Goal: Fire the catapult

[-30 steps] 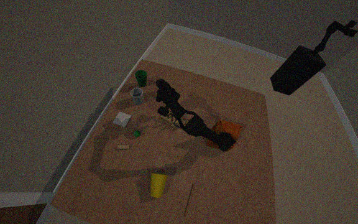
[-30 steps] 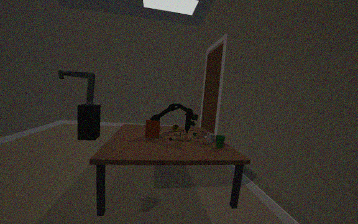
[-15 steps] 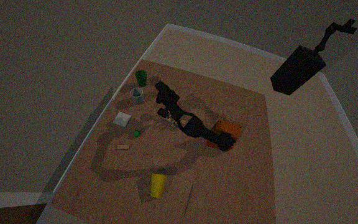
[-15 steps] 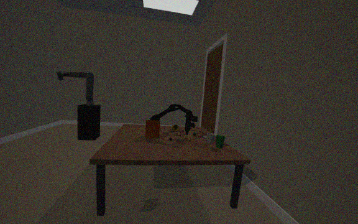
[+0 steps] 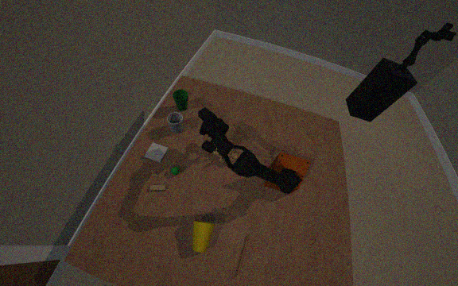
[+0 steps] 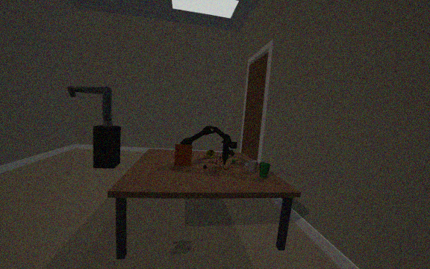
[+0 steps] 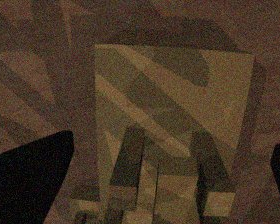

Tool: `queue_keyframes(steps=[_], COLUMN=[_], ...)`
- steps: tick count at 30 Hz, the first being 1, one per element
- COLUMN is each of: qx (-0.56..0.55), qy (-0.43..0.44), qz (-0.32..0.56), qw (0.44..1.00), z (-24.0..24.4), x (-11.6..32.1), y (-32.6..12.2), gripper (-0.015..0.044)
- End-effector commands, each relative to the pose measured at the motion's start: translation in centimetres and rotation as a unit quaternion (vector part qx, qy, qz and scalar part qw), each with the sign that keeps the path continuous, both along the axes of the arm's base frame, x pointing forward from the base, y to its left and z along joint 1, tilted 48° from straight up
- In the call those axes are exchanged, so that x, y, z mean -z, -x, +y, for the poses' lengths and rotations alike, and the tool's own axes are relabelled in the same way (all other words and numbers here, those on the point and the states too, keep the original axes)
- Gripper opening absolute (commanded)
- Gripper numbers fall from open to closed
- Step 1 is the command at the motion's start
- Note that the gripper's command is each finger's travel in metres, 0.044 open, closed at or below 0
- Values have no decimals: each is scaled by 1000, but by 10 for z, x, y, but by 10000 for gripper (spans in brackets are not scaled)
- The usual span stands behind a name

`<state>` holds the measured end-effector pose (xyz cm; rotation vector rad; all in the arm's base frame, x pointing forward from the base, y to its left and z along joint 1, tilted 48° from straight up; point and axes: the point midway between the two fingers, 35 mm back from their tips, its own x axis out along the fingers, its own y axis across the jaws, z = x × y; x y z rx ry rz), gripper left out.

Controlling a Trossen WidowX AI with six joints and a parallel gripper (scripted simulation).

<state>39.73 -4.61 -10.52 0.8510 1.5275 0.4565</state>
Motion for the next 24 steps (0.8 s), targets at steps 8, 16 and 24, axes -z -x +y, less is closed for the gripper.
queue_keyframes(steps=[8,16,24], qx=[-1,-1,-1], qy=[-4,-1,-1], qz=[4,1,1], qw=[1000,1000,1000], z=[14,10,10], x=[10,8,8], y=[2,1,1], gripper=[440,282,112])
